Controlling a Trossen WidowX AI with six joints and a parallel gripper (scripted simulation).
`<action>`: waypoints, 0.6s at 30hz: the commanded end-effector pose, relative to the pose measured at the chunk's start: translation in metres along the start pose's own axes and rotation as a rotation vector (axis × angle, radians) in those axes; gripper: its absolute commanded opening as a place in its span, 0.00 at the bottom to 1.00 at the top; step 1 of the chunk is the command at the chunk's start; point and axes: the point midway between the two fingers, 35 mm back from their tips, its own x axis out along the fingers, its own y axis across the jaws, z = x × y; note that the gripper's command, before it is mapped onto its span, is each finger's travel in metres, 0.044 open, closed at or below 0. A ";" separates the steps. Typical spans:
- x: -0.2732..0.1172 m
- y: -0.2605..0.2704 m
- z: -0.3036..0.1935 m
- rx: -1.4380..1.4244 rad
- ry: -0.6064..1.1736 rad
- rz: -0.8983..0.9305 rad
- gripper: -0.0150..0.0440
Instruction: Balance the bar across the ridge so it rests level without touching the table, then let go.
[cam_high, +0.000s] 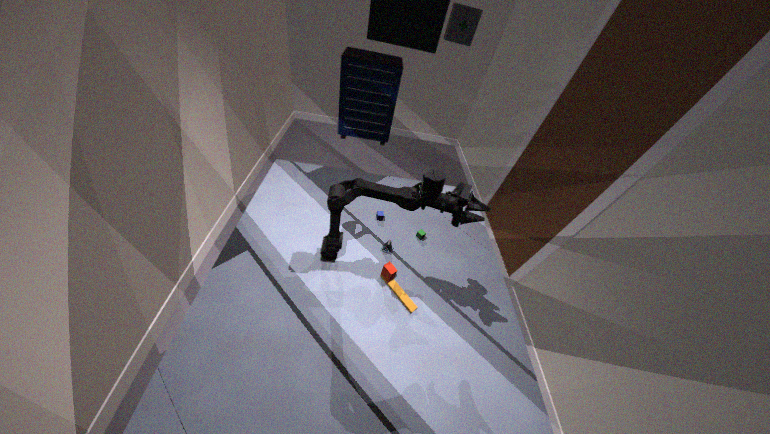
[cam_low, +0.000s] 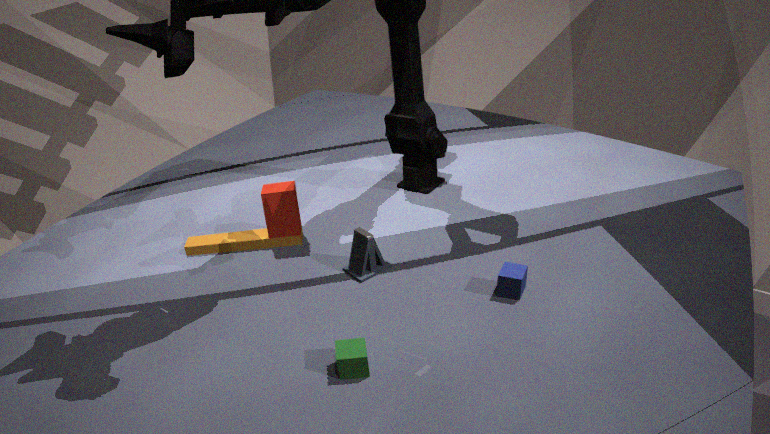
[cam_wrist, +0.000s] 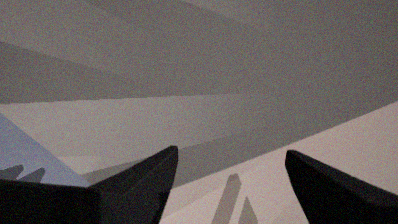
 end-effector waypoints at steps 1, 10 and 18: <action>0.006 0.014 -0.009 0.054 0.021 0.071 0.79; 0.012 0.056 -0.045 0.211 0.138 0.280 0.79; 0.005 0.090 -0.081 0.368 0.293 0.447 0.79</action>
